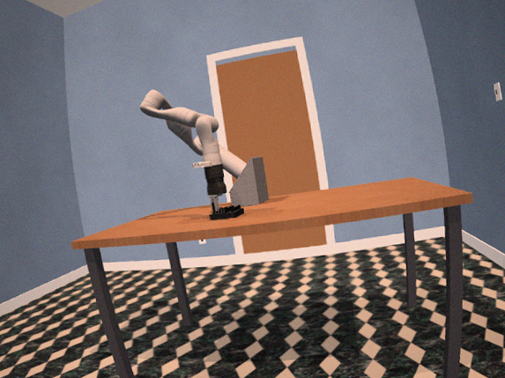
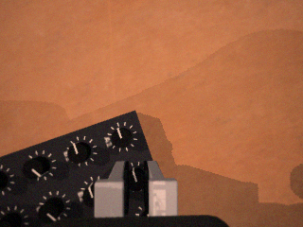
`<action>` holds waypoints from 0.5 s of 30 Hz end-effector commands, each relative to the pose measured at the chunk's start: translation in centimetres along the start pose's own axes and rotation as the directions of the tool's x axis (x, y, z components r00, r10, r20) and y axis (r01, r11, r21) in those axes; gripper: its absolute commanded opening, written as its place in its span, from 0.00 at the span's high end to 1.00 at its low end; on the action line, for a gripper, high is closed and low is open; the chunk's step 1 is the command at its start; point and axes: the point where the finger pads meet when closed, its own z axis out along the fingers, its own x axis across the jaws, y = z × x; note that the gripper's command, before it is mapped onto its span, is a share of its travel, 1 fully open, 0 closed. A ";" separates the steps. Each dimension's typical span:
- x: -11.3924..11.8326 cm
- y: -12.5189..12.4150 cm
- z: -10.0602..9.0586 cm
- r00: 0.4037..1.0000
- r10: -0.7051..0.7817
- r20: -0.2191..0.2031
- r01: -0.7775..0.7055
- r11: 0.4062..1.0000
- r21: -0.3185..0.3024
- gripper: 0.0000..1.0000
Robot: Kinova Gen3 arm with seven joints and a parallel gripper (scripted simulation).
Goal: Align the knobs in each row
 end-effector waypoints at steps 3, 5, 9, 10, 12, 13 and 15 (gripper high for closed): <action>0.0 0.0 0.0 1.000 -0.012 0.001 0.012 1.000 0.000 0.70; 0.0 0.0 0.0 1.000 -0.012 0.001 0.012 1.000 0.000 0.70; 0.0 0.0 0.0 1.000 -0.017 0.001 0.017 1.000 0.000 0.70; 0.0 0.0 0.0 1.000 -0.017 0.001 0.017 1.000 0.000 0.70; 0.0 0.0 0.0 1.000 -0.018 0.001 0.018 1.000 0.000 0.70; 0.0 0.0 0.0 1.000 -0.018 0.001 0.018 1.000 0.000 0.70; 0.0 0.0 0.0 1.000 -0.018 0.001 0.018 1.000 0.000 0.70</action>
